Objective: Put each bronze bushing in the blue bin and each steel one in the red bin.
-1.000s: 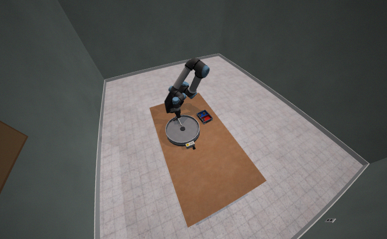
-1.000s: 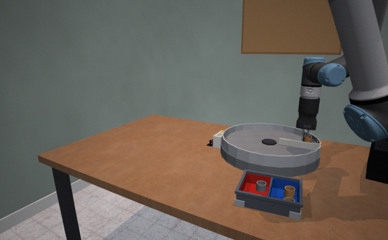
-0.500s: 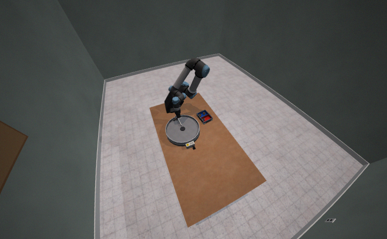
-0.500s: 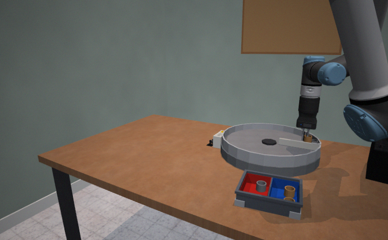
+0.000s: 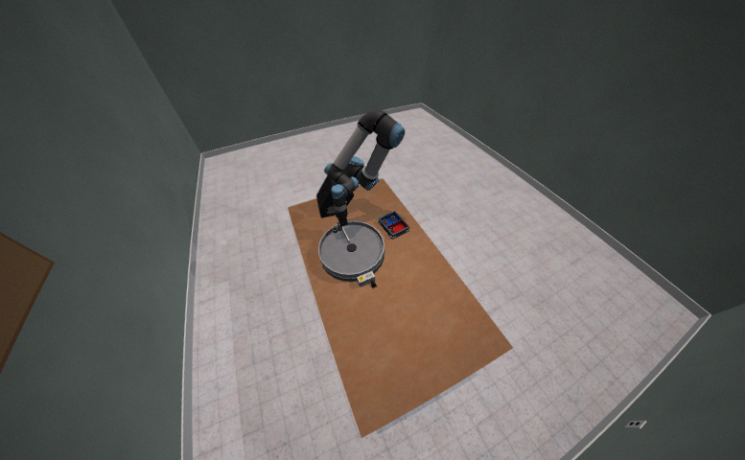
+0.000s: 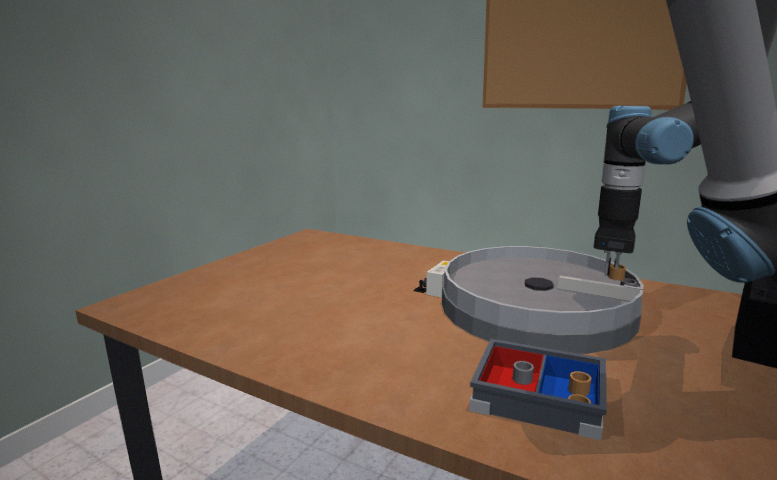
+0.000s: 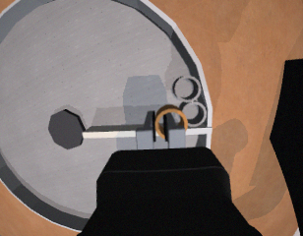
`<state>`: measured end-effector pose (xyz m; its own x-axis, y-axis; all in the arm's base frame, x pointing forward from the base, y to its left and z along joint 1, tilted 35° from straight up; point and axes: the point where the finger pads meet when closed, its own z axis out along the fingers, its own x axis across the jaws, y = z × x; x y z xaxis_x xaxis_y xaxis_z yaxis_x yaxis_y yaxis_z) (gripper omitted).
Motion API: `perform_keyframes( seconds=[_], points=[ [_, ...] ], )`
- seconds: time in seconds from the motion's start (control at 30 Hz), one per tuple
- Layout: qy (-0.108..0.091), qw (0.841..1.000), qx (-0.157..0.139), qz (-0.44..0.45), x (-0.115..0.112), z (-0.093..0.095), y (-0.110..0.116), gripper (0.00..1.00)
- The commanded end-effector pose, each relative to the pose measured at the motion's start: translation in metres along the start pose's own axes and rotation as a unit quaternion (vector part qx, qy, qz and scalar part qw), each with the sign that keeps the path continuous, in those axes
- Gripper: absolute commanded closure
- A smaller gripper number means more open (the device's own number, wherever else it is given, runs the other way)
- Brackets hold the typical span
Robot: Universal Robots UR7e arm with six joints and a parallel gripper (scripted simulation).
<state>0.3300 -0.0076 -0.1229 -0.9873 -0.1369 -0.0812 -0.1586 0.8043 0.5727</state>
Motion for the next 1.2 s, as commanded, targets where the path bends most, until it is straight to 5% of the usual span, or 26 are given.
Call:
perform_keyframes(
  seconds=[0.0,0.3,0.63,0.87,1.0,1.17],
  points=[
    [0.0,1.0,0.0,0.0,0.0,-0.017,0.0,1.0],
    [0.0,1.0,0.0,0.0,0.0,-0.043,0.0,1.0],
    [0.0,1.0,0.0,0.0,0.0,-0.043,0.0,1.0],
    [0.0,0.993,0.0,0.115,-0.005,-0.043,0.059,1.0],
    [0.0,0.993,0.0,0.116,-0.005,-0.043,0.059,1.0],
    [0.0,0.978,0.0,0.208,-0.01,-0.043,0.107,1.0]
  ],
)
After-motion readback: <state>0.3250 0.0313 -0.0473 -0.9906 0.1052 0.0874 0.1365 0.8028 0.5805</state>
